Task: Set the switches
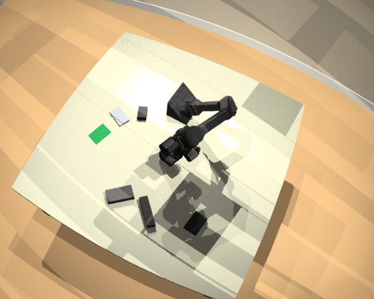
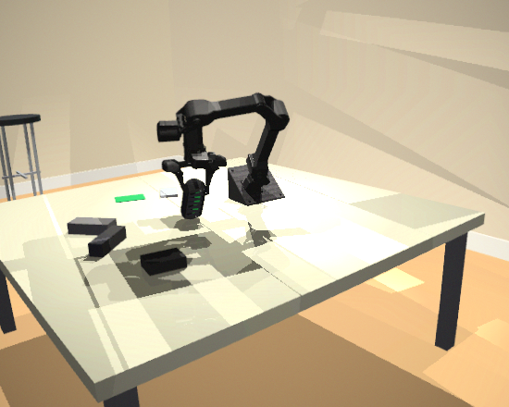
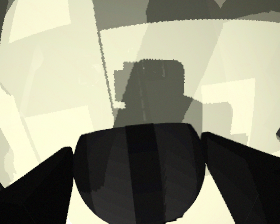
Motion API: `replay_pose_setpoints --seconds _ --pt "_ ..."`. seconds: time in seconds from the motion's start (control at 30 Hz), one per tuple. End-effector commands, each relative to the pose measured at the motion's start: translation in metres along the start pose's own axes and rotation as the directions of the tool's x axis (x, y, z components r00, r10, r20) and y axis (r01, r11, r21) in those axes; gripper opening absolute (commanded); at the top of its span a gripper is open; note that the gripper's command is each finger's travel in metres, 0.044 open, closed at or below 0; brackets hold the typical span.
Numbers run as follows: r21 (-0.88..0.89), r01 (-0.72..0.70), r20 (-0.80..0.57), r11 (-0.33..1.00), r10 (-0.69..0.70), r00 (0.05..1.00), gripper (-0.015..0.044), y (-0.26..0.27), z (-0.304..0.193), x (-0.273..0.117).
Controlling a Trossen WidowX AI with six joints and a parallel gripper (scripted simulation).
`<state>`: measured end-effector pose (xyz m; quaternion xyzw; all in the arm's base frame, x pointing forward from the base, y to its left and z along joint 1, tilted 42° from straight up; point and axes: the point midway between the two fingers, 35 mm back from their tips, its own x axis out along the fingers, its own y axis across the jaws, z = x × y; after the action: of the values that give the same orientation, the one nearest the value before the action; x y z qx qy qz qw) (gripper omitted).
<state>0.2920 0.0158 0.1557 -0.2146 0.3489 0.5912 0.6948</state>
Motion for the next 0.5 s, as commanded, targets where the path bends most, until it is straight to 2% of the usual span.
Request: replay_pose_setpoints --seconds 0.0,0.47 --pt "0.002 -0.008 -0.006 1.0 0.008 1.0 0.0338 0.0013 0.0018 0.0045" --pt "0.002 -0.008 -0.006 1.0 0.008 1.0 0.0338 0.0014 0.0108 0.0112"
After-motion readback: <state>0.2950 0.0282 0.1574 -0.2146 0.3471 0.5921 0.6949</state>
